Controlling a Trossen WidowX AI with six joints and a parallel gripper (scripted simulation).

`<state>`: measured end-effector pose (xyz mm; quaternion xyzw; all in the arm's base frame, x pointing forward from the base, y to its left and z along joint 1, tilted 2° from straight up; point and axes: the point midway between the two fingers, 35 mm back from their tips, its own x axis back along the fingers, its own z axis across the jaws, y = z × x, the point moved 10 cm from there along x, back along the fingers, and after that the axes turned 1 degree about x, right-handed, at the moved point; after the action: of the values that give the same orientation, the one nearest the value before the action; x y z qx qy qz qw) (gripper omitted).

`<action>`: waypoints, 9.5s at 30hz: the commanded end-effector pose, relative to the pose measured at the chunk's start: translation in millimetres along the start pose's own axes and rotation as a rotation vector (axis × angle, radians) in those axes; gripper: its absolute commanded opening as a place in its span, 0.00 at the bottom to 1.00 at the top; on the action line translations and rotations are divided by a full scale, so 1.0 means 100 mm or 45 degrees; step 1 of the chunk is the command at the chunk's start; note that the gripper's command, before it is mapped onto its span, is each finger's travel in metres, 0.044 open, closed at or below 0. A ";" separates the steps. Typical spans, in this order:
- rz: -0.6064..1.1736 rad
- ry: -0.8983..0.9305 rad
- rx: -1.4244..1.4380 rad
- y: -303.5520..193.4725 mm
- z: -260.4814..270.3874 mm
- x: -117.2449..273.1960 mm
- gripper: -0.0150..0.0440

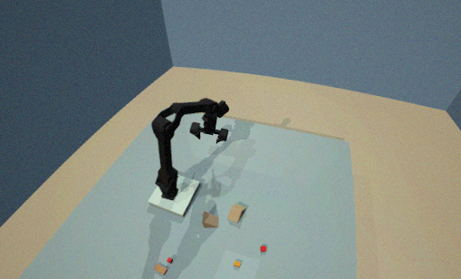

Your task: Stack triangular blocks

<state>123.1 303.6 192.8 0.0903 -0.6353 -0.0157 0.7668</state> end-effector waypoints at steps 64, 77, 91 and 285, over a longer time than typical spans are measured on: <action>1.156 -0.118 -0.577 -2.59 -2.11 -0.19 0.58; 1.151 -0.131 -0.554 -2.52 -2.05 0.10 0.25; 1.141 -0.158 -0.500 -2.40 -1.83 0.74 0.25; -1.116 -0.019 -5.673 -3.79 -0.75 0.63 0.25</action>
<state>246.0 -67.8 187.9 0.5394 -0.4313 0.5796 0.4325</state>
